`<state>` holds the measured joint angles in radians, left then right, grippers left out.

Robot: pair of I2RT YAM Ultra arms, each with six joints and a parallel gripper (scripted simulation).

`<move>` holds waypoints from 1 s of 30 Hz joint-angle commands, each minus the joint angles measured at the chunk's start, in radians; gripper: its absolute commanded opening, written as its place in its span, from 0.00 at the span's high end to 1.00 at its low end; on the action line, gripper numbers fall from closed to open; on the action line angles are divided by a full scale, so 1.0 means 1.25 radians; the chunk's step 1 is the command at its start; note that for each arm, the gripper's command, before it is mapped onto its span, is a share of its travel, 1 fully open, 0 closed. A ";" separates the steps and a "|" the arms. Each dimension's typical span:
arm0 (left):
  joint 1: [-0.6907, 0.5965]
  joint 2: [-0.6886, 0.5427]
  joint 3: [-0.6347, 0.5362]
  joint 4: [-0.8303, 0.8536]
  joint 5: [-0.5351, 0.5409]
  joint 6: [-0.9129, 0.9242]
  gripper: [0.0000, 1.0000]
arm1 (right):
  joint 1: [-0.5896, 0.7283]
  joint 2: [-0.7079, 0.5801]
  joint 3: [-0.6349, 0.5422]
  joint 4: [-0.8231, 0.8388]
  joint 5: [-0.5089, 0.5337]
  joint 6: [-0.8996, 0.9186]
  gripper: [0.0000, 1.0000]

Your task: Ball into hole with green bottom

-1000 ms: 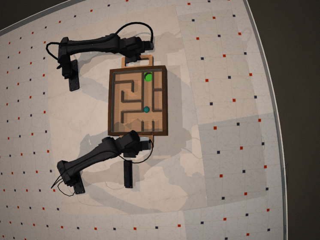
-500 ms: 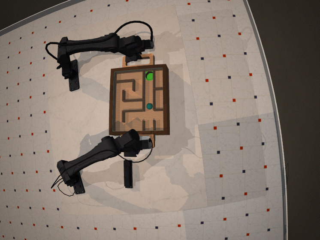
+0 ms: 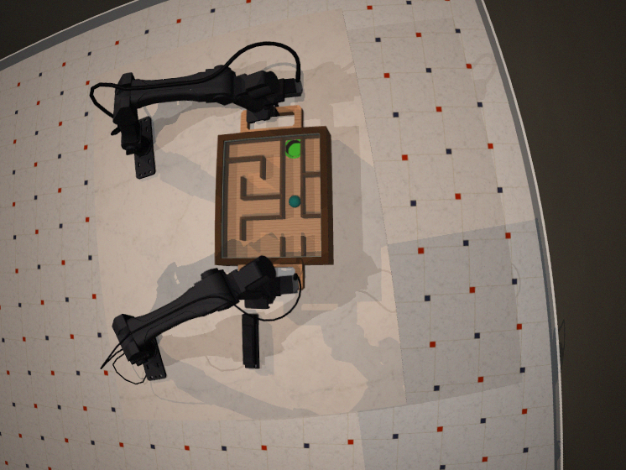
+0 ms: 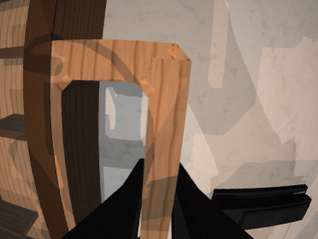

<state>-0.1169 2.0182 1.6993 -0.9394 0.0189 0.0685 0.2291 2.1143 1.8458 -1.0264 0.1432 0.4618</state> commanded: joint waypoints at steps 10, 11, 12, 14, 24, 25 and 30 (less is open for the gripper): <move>-0.010 -0.015 0.048 -0.014 -0.025 0.001 1.00 | -0.007 -0.053 0.054 0.016 0.007 -0.014 1.00; -0.012 -0.012 0.065 -0.022 -0.023 0.002 1.00 | -0.011 -0.001 0.071 0.001 0.008 -0.015 1.00; -0.013 -0.001 0.083 -0.034 -0.023 0.002 1.00 | -0.014 -0.001 0.084 -0.014 0.006 -0.016 1.00; -0.014 0.010 0.110 -0.046 -0.019 0.010 1.00 | -0.016 0.002 0.106 -0.040 0.013 -0.013 1.00; 0.020 -0.070 -0.014 0.085 0.035 0.019 1.00 | 0.025 -0.078 0.027 0.009 0.072 0.018 1.00; 0.017 -0.066 0.000 0.065 0.026 0.017 1.00 | 0.023 -0.074 0.034 0.000 0.057 0.001 1.00; -0.012 -0.055 0.040 0.053 -0.010 0.010 1.00 | -0.003 -0.069 0.053 0.042 0.044 -0.004 1.00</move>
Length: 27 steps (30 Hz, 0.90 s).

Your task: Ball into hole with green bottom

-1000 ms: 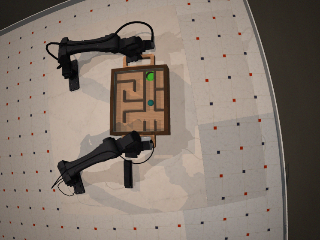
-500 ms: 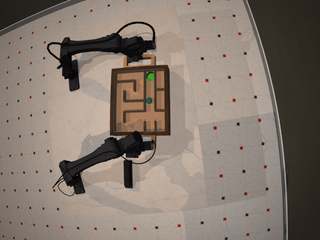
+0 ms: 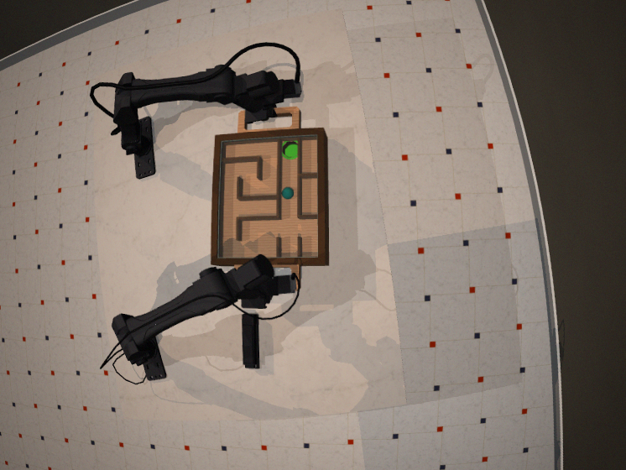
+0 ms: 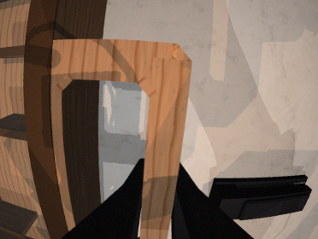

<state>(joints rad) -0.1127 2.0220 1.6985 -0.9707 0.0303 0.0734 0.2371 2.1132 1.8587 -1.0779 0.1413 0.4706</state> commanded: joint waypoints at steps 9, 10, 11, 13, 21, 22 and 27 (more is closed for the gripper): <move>0.010 -0.058 0.000 0.095 -0.006 0.011 1.00 | 0.012 -0.077 0.023 0.085 0.052 -0.008 1.00; -0.001 -0.064 -0.014 0.113 0.011 0.012 1.00 | 0.014 -0.064 -0.004 0.088 0.059 0.007 1.00; -0.017 -0.082 -0.036 0.127 -0.032 0.005 1.00 | 0.002 -0.090 -0.049 0.156 0.044 -0.008 1.00; -0.014 -0.092 -0.050 0.143 -0.022 0.007 1.00 | 0.016 -0.094 -0.070 0.157 0.053 0.006 1.00; 0.010 -0.032 0.027 0.059 0.012 0.013 1.00 | -0.007 -0.029 0.032 0.032 0.051 -0.013 1.00; 0.010 -0.024 0.039 0.049 0.009 0.012 1.00 | -0.011 -0.020 0.049 0.026 0.047 -0.014 1.00; -0.009 -0.021 0.069 0.005 -0.014 0.009 1.00 | -0.011 -0.016 0.093 -0.002 0.031 -0.014 1.00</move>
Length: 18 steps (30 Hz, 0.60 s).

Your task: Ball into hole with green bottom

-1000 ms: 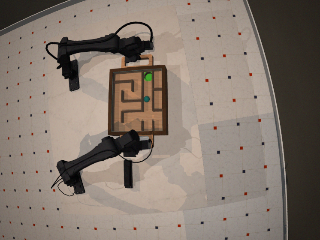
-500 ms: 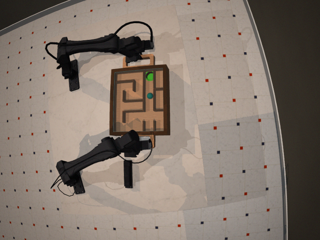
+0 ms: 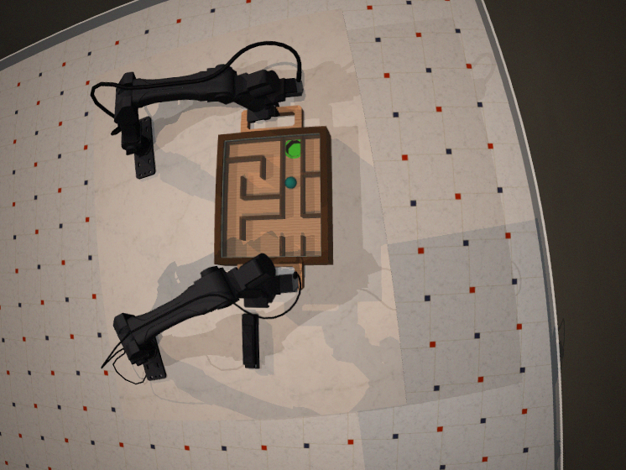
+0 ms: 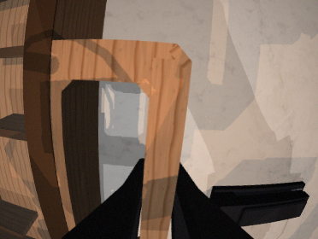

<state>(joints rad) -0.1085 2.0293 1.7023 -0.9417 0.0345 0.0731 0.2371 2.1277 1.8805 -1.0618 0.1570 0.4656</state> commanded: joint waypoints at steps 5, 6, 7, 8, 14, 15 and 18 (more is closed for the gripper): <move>-0.021 -0.047 0.069 0.027 -0.042 0.003 1.00 | -0.017 -0.059 0.036 0.074 0.009 -0.010 1.00; -0.021 -0.044 0.084 0.000 -0.035 0.005 1.00 | -0.014 -0.060 0.056 0.035 0.006 -0.009 1.00; -0.017 -0.049 0.073 0.021 -0.022 0.009 1.00 | 0.003 -0.056 0.059 0.032 0.017 0.008 1.00; -0.005 -0.047 0.065 0.032 -0.022 0.009 1.00 | 0.007 -0.070 0.053 0.042 0.020 0.010 1.00; -0.005 -0.079 -0.027 0.084 -0.001 0.011 1.00 | 0.017 -0.086 -0.018 0.072 0.042 0.014 1.00; -0.005 -0.079 -0.027 0.084 -0.001 0.011 1.00 | 0.017 -0.086 -0.018 0.072 0.042 0.014 1.00; -0.021 -0.109 -0.035 0.108 -0.034 0.003 1.00 | -0.001 -0.106 -0.071 0.136 0.038 -0.003 1.00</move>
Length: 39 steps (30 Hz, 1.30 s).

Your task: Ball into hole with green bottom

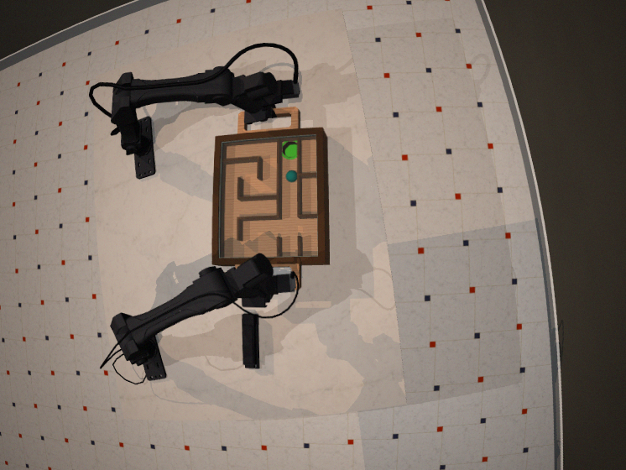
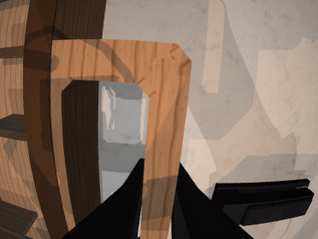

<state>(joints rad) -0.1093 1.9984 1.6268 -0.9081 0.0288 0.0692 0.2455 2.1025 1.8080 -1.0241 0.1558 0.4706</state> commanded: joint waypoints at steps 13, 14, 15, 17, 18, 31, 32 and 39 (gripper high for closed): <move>0.004 -0.009 0.124 -0.005 -0.007 0.013 1.00 | 0.003 -0.016 0.122 -0.015 0.023 0.002 1.00; 0.004 -0.009 0.124 -0.005 -0.007 0.013 1.00 | 0.003 -0.016 0.122 -0.015 0.023 0.002 1.00; 0.004 -0.009 0.124 -0.005 -0.007 0.013 1.00 | 0.003 -0.016 0.122 -0.015 0.023 0.002 1.00; 0.009 -0.037 0.104 0.036 0.018 0.017 1.00 | 0.007 -0.042 0.117 0.006 0.047 0.007 1.00; -0.011 -0.037 0.096 0.040 0.005 0.013 1.00 | 0.007 -0.057 0.099 0.033 0.043 -0.003 1.00; -0.022 -0.070 0.051 0.051 -0.018 0.009 1.00 | 0.007 -0.089 0.017 0.077 0.033 -0.007 1.00; -0.022 -0.070 0.051 0.051 -0.018 0.009 1.00 | 0.007 -0.089 0.017 0.077 0.033 -0.007 1.00; 0.007 0.014 0.129 -0.037 0.011 0.013 1.00 | -0.003 0.005 0.115 -0.050 0.023 -0.012 1.00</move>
<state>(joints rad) -0.1188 2.0266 1.7123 -0.9691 0.0208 0.0685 0.2310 2.1113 1.8492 -1.0542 0.1394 0.4656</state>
